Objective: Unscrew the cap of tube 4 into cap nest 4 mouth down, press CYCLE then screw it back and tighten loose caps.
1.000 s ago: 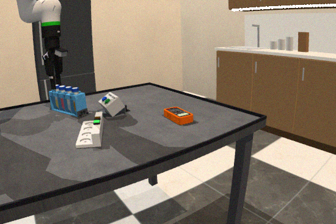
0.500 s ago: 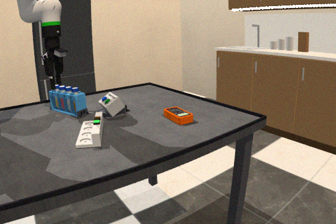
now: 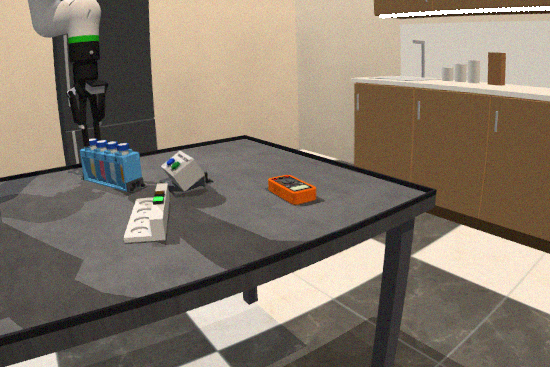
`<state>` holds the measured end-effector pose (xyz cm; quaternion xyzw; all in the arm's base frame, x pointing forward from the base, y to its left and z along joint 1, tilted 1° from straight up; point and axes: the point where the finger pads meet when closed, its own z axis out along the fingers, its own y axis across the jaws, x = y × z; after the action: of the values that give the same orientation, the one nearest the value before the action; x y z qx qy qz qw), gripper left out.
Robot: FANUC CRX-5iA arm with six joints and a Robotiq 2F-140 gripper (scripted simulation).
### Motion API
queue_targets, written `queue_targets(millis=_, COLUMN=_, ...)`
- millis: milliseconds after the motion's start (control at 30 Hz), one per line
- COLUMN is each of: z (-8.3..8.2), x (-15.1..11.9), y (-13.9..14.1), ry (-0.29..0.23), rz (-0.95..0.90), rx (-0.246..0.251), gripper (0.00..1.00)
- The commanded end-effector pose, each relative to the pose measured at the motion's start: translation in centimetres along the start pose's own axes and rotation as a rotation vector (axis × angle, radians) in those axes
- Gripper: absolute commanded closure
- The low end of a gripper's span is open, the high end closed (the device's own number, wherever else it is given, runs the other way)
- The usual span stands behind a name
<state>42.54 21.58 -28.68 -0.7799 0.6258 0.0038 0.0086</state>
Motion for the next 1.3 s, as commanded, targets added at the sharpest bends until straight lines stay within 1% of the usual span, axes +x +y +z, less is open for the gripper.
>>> queue_targets(millis=0, z=-0.06, x=-0.03, y=-0.07, ry=0.004, rz=0.064, rx=0.004, gripper=0.7)
queue_targets(millis=200, z=-0.05, x=-0.03, y=-0.07, ry=0.004, rz=0.132, rx=0.004, gripper=0.7)
queue_targets(millis=233, z=-0.08, x=-0.03, y=-0.07, ry=0.004, rz=0.132, rx=0.004, gripper=0.59)
queue_targets(millis=567, z=-0.08, x=-0.03, y=-0.07, ry=0.004, rz=0.132, rx=0.004, gripper=0.59)
queue_targets(millis=600, z=-0.13, x=-0.04, y=-0.07, ry=0.004, rz=0.049, rx=0.004, gripper=0.59)
queue_targets(millis=667, z=-0.13, x=-0.04, y=-0.07, ry=0.004, rz=0.049, rx=0.004, gripper=0.59)
queue_targets(millis=800, z=-0.22, x=-0.04, y=-0.07, ry=0.005, rz=-0.278, rx=0.003, gripper=0.59)
queue_targets(millis=1000, z=-0.22, x=-0.04, y=-0.07, ry=0.006, rz=-0.626, rx=0.003, gripper=0.59)
queue_targets(millis=1267, z=-0.22, x=-0.04, y=-0.07, ry=0.005, rz=-0.636, rx=0.002, gripper=0.59)
